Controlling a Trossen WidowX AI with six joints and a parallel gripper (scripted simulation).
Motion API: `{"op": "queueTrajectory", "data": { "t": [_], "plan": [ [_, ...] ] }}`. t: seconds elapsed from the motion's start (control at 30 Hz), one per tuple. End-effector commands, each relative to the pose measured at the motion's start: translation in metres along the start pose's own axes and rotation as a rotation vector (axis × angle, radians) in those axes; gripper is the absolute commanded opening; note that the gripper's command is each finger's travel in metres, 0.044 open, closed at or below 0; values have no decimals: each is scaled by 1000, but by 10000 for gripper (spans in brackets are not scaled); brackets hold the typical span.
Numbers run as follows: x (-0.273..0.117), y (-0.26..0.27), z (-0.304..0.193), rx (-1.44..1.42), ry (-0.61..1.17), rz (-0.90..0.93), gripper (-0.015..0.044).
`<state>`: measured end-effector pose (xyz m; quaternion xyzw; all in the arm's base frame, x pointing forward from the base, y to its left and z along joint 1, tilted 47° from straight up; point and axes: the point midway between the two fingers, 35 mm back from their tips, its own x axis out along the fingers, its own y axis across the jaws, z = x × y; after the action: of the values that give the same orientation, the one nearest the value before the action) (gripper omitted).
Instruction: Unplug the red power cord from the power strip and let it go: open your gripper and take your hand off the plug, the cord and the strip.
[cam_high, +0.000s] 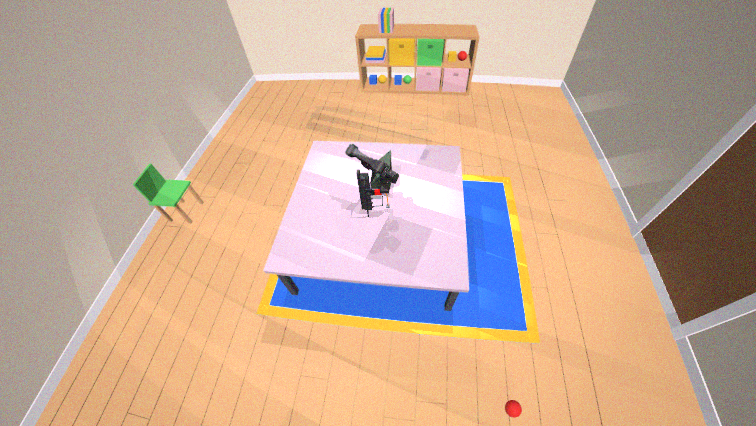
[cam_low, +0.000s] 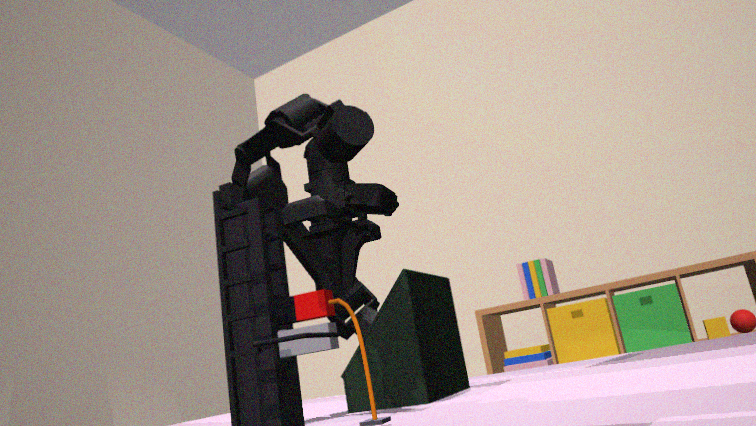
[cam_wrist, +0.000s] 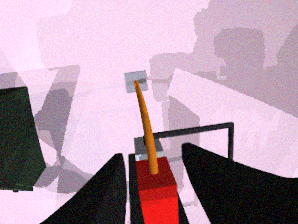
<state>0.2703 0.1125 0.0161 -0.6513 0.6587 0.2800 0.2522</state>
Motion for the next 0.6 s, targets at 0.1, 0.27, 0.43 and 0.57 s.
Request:
{"op": "queueTrajectory", "data": {
  "t": [0.1, 0.27, 0.43, 0.57],
  "plan": [
    [0, -1, -12, -3, 1, 3, 160],
    [0, -1, -20, -3, 1, 4, 160],
    [0, -1, -28, -3, 2, 4, 160],
    [1, -1, -34, -3, 2, 4, 160]
  ]
}}
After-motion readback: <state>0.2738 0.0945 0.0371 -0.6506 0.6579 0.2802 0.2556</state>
